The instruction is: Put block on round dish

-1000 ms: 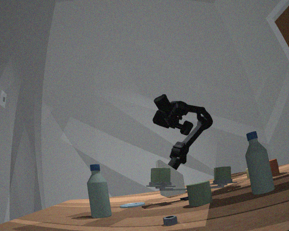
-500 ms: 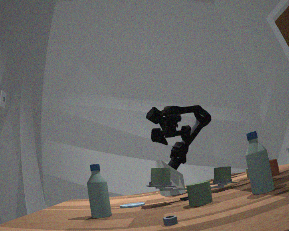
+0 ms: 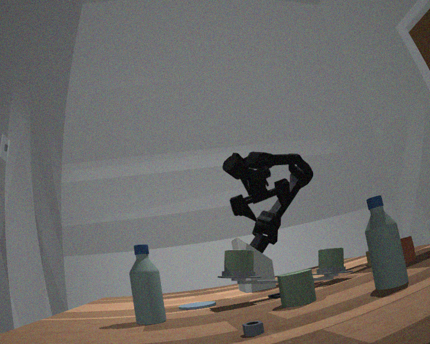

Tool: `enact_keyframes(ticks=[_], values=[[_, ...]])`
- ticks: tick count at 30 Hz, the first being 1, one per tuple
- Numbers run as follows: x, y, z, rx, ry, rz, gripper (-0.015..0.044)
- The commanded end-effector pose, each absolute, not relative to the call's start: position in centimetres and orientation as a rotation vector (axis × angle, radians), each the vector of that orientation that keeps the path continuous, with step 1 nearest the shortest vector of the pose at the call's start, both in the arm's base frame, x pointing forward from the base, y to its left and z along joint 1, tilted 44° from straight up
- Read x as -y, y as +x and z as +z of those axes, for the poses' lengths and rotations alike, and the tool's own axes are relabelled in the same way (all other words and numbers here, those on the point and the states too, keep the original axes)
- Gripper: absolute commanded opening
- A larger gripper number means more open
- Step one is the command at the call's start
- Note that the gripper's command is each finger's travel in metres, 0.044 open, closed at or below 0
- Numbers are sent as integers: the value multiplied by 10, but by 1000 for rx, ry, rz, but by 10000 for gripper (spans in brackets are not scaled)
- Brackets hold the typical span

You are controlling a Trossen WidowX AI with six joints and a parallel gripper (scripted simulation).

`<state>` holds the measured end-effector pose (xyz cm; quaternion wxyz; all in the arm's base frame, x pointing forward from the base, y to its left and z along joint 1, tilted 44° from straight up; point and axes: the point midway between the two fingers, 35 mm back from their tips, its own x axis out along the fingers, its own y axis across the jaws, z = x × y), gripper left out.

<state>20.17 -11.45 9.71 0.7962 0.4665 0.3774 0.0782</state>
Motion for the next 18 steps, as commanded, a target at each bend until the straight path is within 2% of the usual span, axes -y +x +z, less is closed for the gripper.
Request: enact_keyframes(ticks=[1,18], values=[[108,212,97,-890,1108,151,440],[68,262,105,-1245,1514,-69,440]])
